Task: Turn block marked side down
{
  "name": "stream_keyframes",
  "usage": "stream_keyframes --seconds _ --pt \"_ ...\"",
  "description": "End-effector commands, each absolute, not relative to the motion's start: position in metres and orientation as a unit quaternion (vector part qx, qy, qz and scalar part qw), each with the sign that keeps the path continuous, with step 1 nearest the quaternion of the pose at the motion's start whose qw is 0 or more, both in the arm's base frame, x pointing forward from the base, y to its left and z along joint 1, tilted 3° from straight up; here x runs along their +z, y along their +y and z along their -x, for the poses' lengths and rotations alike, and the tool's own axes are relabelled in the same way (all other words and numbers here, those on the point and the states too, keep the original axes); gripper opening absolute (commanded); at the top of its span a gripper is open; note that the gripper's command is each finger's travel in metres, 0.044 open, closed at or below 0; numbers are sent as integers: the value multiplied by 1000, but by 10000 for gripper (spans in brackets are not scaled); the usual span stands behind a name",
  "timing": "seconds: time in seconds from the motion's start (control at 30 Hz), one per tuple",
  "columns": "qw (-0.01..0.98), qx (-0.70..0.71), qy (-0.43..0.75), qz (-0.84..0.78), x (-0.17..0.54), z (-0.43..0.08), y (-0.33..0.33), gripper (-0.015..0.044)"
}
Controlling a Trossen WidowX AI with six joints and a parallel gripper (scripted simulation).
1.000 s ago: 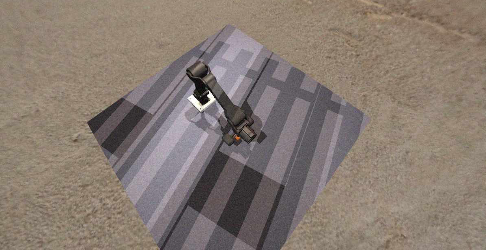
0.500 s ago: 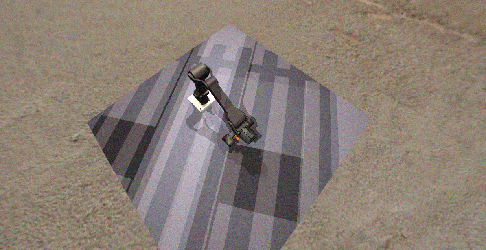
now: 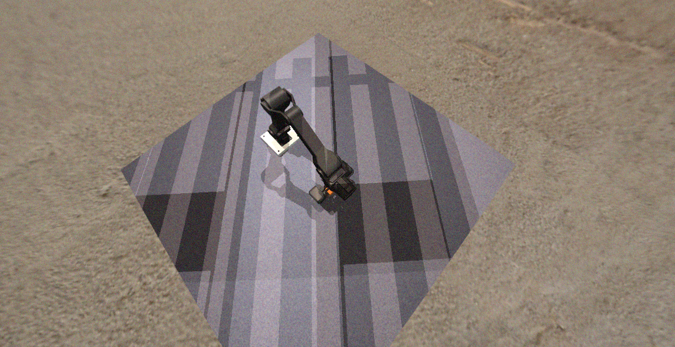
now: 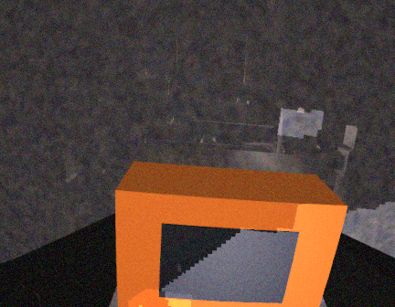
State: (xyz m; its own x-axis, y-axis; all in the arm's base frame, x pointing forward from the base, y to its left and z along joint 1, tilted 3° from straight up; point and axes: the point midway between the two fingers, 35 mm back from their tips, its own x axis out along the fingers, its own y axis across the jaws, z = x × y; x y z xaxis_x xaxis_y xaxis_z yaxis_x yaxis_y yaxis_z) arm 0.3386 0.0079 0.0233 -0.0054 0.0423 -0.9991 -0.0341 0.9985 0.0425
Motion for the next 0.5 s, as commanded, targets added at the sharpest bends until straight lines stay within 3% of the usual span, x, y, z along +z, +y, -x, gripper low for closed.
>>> stream_keyframes --seconds 0.0,0.27,0.47 --pt "705 28 708 -4 23 -339 9 196" --pt "705 28 708 -4 23 -339 9 142" --pt "706 27 708 -4 49 -339 7 0"
